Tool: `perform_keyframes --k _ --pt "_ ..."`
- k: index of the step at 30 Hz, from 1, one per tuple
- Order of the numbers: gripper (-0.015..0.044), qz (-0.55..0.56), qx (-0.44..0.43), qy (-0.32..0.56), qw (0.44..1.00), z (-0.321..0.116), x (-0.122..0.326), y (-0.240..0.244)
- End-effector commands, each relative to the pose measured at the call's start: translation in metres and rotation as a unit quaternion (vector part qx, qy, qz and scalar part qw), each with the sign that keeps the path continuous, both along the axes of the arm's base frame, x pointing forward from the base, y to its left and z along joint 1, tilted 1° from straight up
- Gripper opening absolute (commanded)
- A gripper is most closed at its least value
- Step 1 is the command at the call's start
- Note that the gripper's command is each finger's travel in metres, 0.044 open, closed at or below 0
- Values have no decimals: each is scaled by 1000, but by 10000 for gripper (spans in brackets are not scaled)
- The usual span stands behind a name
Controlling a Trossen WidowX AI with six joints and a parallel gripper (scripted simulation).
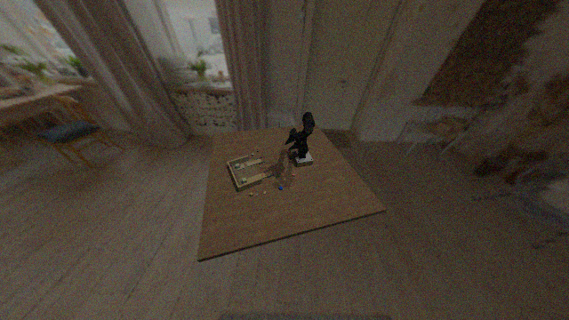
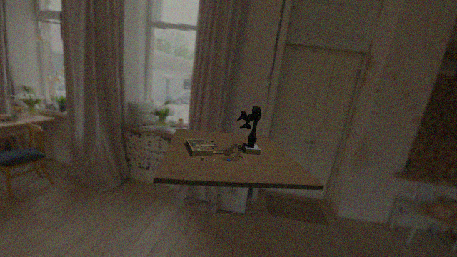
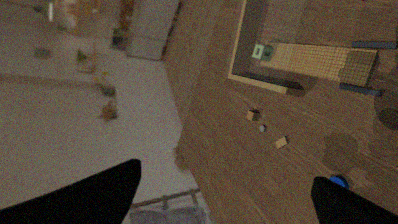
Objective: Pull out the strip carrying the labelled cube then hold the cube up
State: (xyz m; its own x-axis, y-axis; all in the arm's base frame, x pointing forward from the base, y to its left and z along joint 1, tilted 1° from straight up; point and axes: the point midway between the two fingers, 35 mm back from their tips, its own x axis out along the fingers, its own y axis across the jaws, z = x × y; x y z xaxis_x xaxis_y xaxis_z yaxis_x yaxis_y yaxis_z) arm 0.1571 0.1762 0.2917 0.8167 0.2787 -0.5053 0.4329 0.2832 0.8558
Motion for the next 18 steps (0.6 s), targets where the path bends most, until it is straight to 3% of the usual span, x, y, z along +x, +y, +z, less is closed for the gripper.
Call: perform_keyframes --k 1,9,18 --pt "400 2 -5 0 1000 -1 1 0" --pt "400 101 -196 -16 975 -46 55 -9" --pt "400 234 -398 -75 884 -92 119 -54"
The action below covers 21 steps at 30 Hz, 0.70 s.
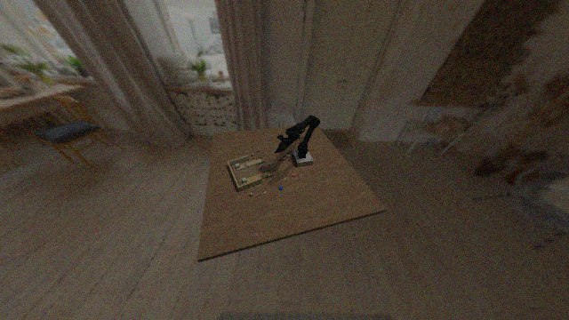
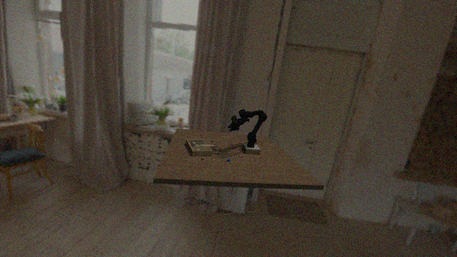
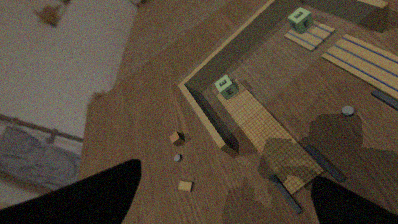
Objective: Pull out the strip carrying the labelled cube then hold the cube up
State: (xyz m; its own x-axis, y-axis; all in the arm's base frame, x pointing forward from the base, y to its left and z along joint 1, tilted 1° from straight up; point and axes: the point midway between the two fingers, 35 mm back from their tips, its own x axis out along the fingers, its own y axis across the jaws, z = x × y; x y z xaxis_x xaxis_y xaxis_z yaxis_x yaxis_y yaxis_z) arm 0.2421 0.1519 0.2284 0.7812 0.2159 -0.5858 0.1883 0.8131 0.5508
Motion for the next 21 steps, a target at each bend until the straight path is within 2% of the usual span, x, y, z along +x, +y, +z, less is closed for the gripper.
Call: perform_keyframes --k 1,8,21 --pt "400 103 -145 -39 983 -33 40 -37" --pt "400 185 -276 -93 938 -54 65 -83" --pt "400 187 -279 -94 937 -54 65 -84"
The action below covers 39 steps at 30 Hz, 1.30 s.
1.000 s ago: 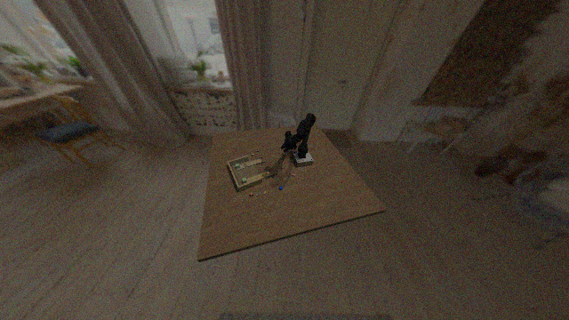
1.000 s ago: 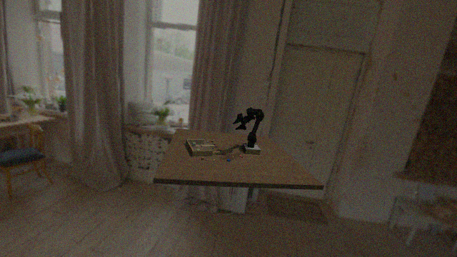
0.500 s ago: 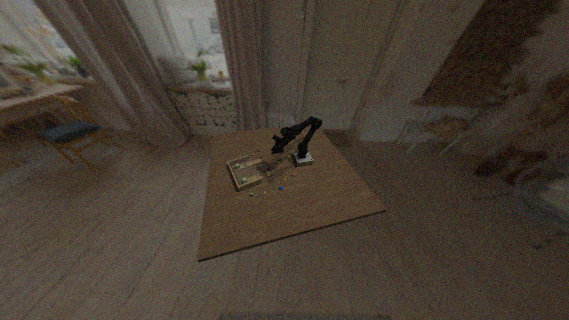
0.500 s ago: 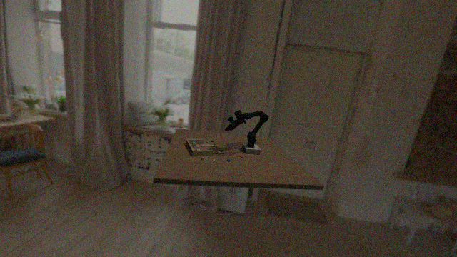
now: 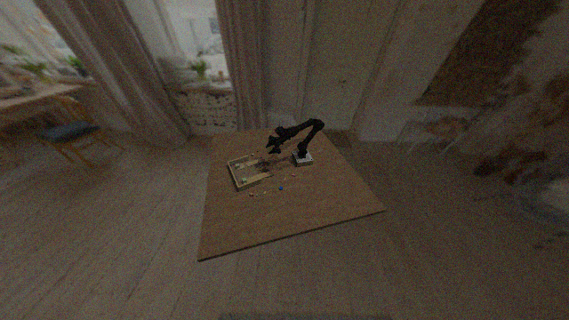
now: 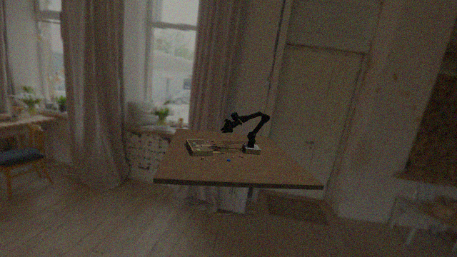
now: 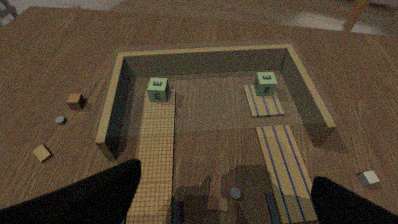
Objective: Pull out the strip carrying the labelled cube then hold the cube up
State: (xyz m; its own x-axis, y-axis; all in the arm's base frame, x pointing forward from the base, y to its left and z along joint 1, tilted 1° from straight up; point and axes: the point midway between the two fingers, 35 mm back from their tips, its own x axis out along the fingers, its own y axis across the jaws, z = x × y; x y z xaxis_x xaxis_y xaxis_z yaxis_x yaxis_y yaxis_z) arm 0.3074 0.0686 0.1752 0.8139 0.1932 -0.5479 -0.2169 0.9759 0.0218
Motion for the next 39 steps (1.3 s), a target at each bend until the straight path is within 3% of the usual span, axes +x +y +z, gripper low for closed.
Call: perform_keyframes --k 1,2,5,17,25,39 --pt "400 4 -3 -1 1000 -1 0 -1" --pt "400 4 -3 -1 1000 -1 0 -1" --pt "321 10 -9 31 999 -5 6 6" --pt "6 55 -75 288 953 -58 43 60" --pt "0 74 -132 431 890 -103 45 93" --pt "0 75 -133 434 888 -120 45 94"
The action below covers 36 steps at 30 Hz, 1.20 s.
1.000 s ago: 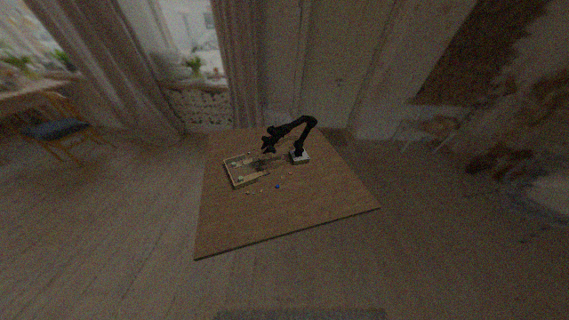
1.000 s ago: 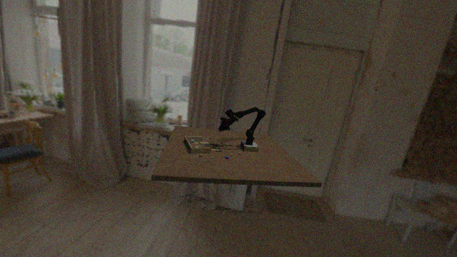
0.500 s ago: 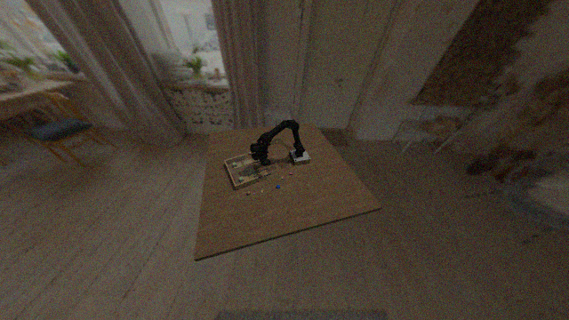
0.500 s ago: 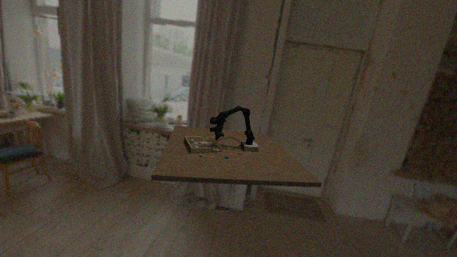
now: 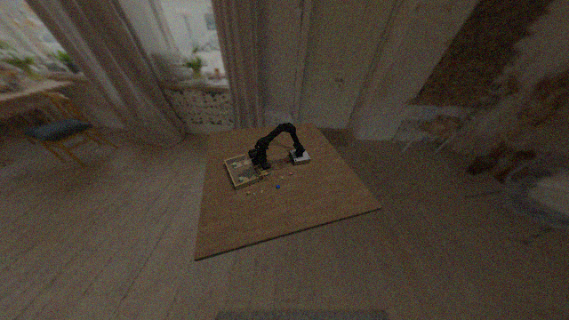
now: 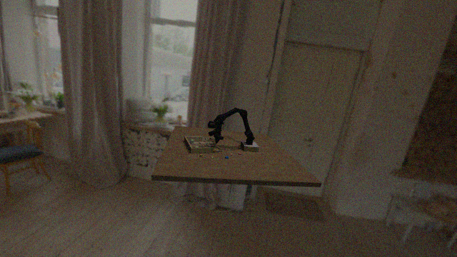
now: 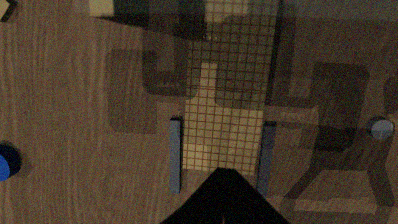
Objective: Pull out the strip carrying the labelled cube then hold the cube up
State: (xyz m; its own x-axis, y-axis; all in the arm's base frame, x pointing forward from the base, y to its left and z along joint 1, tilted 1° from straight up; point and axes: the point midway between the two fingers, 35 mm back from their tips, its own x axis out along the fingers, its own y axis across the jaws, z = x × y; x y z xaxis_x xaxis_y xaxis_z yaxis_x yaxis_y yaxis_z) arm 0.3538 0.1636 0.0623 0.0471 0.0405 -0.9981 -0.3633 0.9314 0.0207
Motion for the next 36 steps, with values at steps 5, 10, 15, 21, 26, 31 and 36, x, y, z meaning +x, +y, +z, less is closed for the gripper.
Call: perform_keyframes --k 5,10,15,21,26,31,36 --pt "0 -2 -4 4 1000 -15 -1 0" --pt "0 -2 -4 4 1000 -24 -1 0" --pt "0 -2 -4 4 1000 -32 -1 0" --pt "0 -2 -4 4 1000 -42 -1 0" --pt "0 -2 -4 4 1000 -50 -2 1" --pt "0 -2 -4 4 1000 -58 -3 1" --pt "0 -2 -4 4 1000 -62 -4 1"
